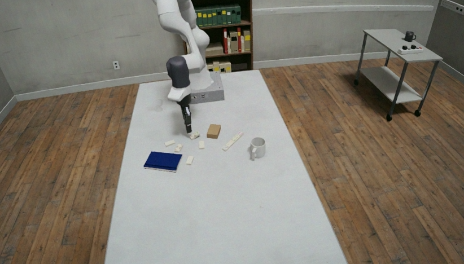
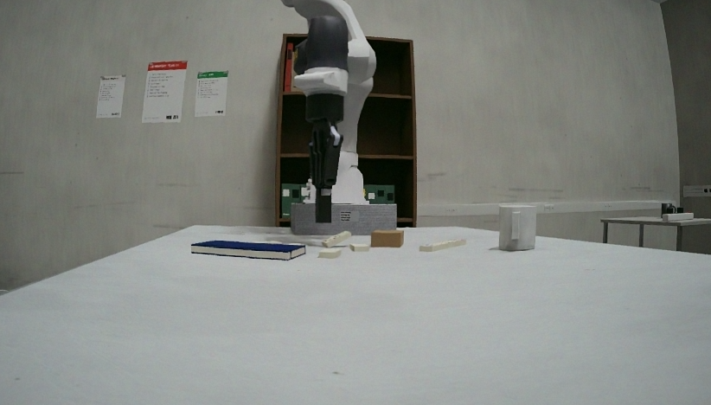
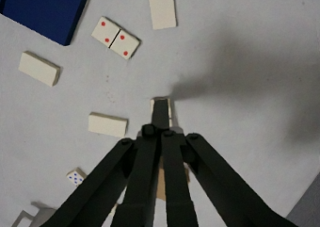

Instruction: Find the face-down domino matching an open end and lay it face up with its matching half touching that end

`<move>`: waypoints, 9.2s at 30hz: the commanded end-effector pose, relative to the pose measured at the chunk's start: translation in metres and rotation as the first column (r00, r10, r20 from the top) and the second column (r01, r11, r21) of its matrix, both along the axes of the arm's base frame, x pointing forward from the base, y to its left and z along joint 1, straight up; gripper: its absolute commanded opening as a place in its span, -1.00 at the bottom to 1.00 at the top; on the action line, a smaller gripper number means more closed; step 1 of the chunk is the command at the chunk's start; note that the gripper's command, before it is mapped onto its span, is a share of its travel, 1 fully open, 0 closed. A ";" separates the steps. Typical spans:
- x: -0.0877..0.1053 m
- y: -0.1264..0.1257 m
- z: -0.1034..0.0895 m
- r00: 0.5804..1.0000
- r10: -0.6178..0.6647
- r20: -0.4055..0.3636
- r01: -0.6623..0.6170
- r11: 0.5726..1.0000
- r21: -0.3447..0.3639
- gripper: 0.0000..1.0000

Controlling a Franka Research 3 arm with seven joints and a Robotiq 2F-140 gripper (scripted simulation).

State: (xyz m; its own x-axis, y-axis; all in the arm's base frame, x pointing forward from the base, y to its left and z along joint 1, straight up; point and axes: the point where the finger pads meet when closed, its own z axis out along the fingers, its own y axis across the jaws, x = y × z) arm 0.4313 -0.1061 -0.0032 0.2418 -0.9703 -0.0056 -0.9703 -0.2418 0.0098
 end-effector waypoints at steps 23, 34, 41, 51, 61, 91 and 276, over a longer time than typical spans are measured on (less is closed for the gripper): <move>0.001 0.009 0.027 1.000 -0.021 0.007 0.021 1.000 0.001 -0.80; 0.001 0.009 0.070 1.000 -0.021 0.007 0.021 1.000 0.001 -0.80; 0.001 0.009 0.071 1.000 -0.021 0.007 0.021 1.000 0.001 1.00; 0.001 0.009 0.071 1.000 -0.021 0.007 0.021 1.000 0.001 1.00; 0.001 0.009 0.071 1.000 -0.021 0.007 0.021 1.000 0.001 1.00; 0.008 -0.017 0.066 0.830 -0.558 0.009 0.558 0.830 0.016 1.00; 0.014 -0.101 -0.030 -0.999 -0.043 0.014 0.043 -0.999 -0.007 -0.33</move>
State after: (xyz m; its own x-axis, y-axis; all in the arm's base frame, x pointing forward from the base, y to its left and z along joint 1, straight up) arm 0.4455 -0.2059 -0.0327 -0.2872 0.9579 0.0065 0.9579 0.2872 -0.0014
